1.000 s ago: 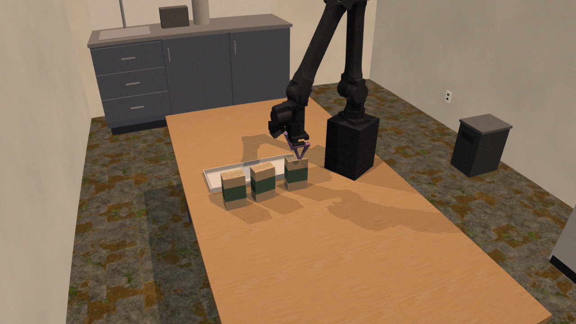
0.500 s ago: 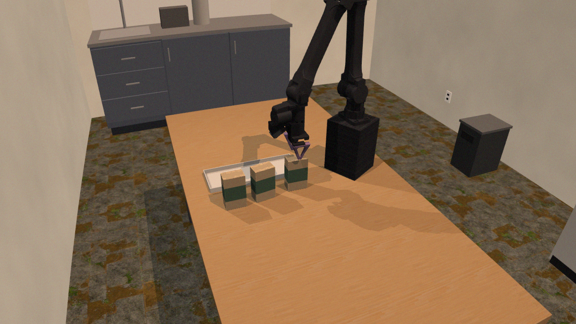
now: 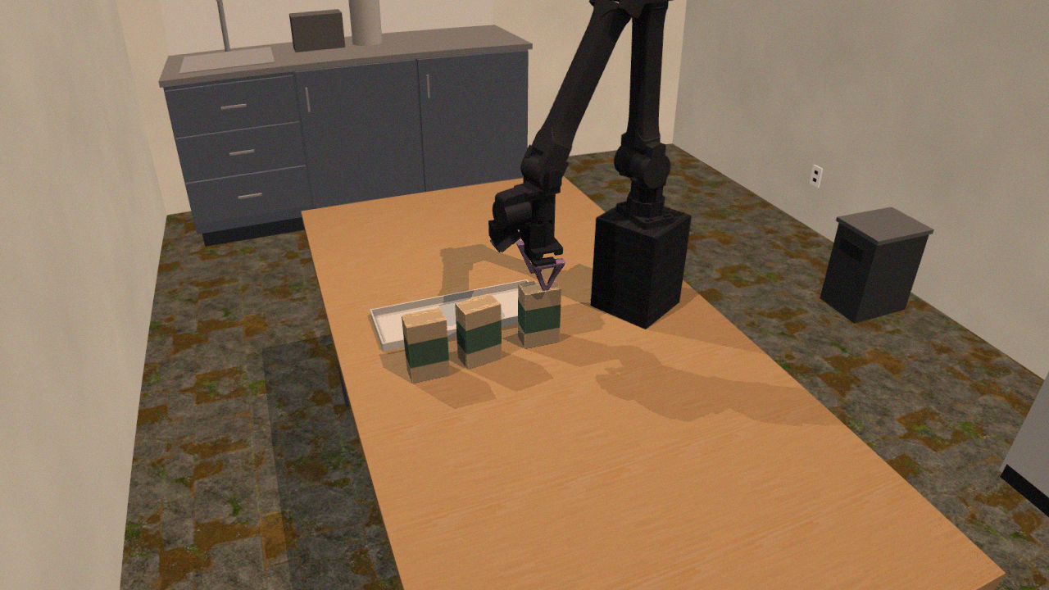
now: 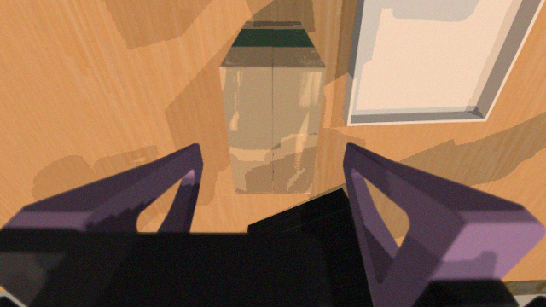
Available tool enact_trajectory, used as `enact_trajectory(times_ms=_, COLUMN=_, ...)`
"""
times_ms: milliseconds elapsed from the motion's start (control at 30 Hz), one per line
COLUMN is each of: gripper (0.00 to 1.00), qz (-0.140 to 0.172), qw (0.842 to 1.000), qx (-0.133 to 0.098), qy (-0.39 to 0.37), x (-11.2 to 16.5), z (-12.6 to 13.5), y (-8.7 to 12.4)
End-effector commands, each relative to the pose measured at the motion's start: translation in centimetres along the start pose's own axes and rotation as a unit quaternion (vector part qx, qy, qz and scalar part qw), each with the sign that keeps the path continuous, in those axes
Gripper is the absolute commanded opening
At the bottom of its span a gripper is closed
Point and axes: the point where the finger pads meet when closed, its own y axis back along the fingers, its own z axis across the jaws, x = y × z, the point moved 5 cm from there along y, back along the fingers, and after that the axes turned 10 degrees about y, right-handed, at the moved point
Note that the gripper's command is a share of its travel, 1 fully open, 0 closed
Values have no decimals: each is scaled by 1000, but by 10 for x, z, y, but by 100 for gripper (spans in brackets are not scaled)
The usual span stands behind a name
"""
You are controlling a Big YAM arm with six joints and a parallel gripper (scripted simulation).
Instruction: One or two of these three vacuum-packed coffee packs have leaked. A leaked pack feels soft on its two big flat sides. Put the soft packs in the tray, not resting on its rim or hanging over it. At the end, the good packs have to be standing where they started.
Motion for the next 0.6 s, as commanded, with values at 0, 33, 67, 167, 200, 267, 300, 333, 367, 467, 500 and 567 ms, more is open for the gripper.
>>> enact_trajectory(times_ms=0, gripper=79, qz=-10, qw=1000, qx=1, qy=-1, x=-7, z=2, y=3)
enact_trajectory(times_ms=33, gripper=79, qz=-9, qw=1000, qx=1, qy=-1, x=-7, z=2, y=1)
enact_trajectory(times_ms=67, gripper=79, qz=-6, qw=1000, qx=1, qy=-1, x=-6, z=2, y=-2)
enact_trajectory(times_ms=167, gripper=79, qz=-2, qw=1000, qx=1, qy=-1, x=-2, z=2, y=-6)
enact_trajectory(times_ms=200, gripper=79, qz=-1, qw=1000, qx=1, qy=-1, x=0, z=2, y=-8)
enact_trajectory(times_ms=267, gripper=79, qz=1, qw=1000, qx=2, qy=-1, x=1, z=2, y=-12)
enact_trajectory(times_ms=300, gripper=79, qz=0, qw=1000, qx=1, qy=-1, x=1, z=2, y=-14)
enact_trajectory(times_ms=333, gripper=79, qz=-2, qw=1000, qx=1, qy=-1, x=-1, z=2, y=-15)
enact_trajectory(times_ms=367, gripper=79, qz=-2, qw=1000, qx=1, qy=-1, x=-1, z=2, y=-15)
enact_trajectory(times_ms=467, gripper=79, qz=-1, qw=1000, qx=1, qy=-1, x=-1, z=2, y=-20)
enact_trajectory(times_ms=500, gripper=79, qz=0, qw=1000, qx=1, qy=-1, x=1, z=2, y=-23)
enact_trajectory(times_ms=567, gripper=79, qz=1, qw=1000, qx=2, qy=-1, x=2, z=1, y=-28)
